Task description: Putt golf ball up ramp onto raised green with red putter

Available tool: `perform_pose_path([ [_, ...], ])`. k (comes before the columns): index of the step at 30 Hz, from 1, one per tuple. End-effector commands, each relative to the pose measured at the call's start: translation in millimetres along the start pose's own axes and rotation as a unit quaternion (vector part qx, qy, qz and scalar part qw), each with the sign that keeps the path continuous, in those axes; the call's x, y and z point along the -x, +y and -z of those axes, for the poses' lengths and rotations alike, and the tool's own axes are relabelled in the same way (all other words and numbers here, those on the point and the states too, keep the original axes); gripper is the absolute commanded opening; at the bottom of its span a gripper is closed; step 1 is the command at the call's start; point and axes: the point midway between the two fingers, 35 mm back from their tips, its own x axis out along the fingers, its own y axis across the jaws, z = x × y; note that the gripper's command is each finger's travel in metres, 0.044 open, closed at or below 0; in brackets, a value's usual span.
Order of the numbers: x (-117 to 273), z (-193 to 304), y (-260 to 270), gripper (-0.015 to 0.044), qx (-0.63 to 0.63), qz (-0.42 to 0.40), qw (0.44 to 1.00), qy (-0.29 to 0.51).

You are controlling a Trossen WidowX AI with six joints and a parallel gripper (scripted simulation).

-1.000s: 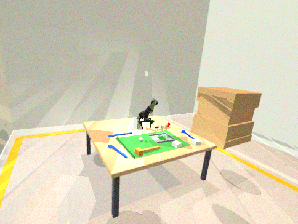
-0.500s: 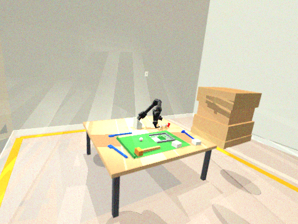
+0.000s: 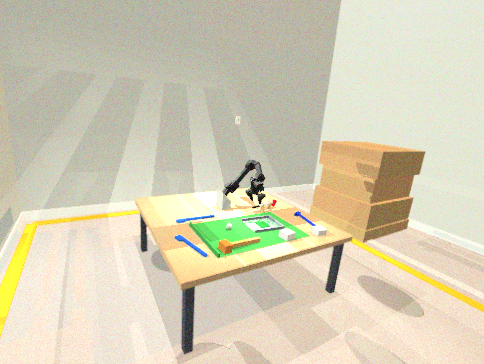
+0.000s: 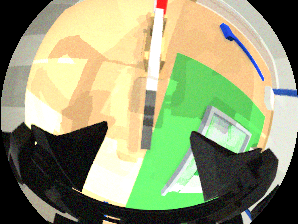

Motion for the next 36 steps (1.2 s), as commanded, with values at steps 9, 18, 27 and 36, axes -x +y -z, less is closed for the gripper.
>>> perform_pose_path([
  [9, -24, 4, 2, 0.044, 0.009, -0.001, 1.0, -0.004],
  [18, -46, 9, 2, 0.044, 0.009, -0.001, 1.0, -0.005],
  [27, -55, 12, 2, 0.044, 0.009, -0.001, 1.0, -0.004],
  [36, -68, 15, 2, 0.044, 0.009, 0.0, 1.0, -0.005],
])
